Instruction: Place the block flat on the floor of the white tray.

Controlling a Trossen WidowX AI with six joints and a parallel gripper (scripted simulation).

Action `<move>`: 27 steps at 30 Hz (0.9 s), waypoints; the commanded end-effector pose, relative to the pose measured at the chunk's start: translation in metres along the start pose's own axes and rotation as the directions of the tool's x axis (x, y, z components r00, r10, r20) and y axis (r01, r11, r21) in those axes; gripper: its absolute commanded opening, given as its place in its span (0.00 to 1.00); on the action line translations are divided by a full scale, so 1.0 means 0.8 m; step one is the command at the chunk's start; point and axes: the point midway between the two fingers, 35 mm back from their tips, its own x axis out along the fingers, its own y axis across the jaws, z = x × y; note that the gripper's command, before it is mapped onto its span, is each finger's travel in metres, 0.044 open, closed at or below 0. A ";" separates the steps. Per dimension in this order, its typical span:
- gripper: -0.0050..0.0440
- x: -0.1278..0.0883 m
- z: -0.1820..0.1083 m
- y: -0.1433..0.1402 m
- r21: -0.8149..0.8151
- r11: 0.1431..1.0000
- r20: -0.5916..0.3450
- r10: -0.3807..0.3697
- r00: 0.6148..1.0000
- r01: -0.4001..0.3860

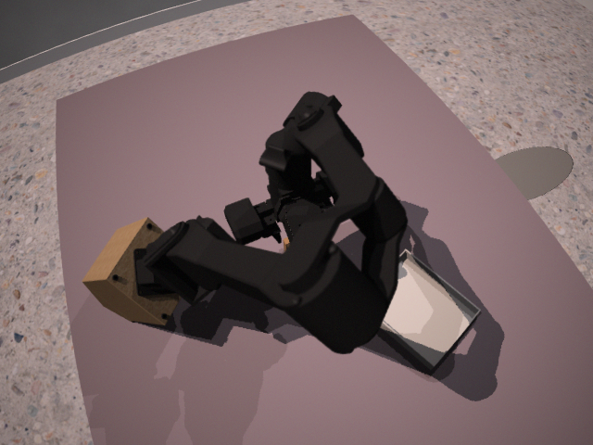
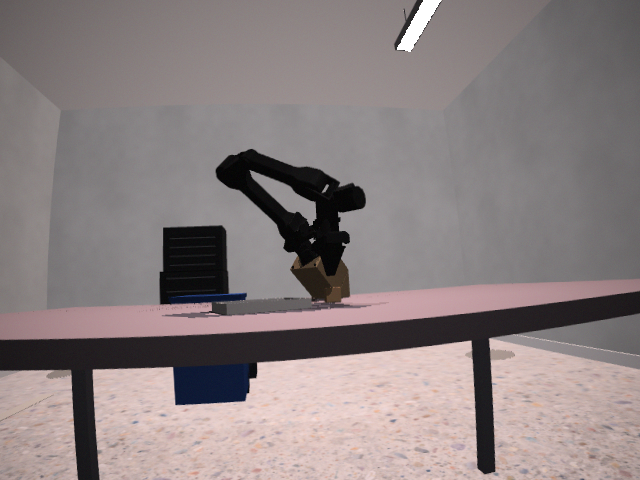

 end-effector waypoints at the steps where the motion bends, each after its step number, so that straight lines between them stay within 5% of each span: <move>1: 0.56 -0.001 0.000 0.003 0.005 1.000 -0.003 0.009 1.000 -0.009; 27: 0.56 0.028 -0.001 0.005 0.005 1.000 -0.002 0.009 1.000 -0.009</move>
